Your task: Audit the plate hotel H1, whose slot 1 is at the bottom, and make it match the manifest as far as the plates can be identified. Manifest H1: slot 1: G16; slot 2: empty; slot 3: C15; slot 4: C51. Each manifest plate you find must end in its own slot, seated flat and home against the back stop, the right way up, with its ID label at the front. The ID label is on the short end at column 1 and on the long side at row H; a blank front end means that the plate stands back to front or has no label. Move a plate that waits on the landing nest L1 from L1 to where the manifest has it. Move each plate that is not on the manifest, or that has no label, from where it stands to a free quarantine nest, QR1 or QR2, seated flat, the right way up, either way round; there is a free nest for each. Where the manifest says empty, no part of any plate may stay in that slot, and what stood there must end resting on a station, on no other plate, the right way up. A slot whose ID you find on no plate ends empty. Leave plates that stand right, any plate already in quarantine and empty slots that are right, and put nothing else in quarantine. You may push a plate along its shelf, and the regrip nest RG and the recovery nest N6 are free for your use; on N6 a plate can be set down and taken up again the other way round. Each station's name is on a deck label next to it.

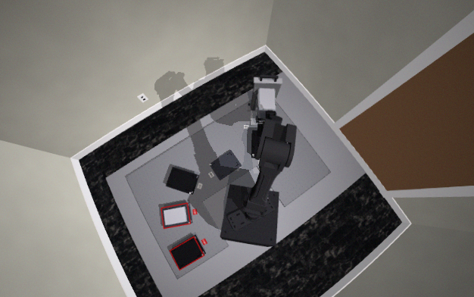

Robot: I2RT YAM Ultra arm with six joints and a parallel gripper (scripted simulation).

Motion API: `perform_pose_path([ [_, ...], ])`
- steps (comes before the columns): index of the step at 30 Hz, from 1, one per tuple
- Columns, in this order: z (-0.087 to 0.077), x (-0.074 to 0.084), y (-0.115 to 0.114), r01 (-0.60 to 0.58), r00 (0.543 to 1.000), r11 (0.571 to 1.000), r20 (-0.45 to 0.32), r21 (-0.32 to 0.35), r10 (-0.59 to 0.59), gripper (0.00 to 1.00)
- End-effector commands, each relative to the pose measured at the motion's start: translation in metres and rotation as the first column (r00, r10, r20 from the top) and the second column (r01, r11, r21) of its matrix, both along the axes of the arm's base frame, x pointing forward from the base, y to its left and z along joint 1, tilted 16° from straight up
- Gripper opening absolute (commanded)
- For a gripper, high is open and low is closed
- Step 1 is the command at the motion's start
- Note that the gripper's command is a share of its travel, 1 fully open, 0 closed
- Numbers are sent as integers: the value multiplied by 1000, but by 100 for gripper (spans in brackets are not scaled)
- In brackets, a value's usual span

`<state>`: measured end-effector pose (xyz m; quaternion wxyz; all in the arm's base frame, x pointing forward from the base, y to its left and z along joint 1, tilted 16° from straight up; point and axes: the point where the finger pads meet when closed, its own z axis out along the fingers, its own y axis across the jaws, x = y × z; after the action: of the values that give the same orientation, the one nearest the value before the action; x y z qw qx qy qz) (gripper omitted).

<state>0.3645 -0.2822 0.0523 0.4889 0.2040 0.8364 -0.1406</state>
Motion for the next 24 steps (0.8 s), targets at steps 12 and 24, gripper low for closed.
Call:
perform_pose_path([
  [12,9,9,-6,1,1000,1000,12,-10,-1,0],
  [24,11,15,-9,1,1000,1000,12,-10,-1,0],
])
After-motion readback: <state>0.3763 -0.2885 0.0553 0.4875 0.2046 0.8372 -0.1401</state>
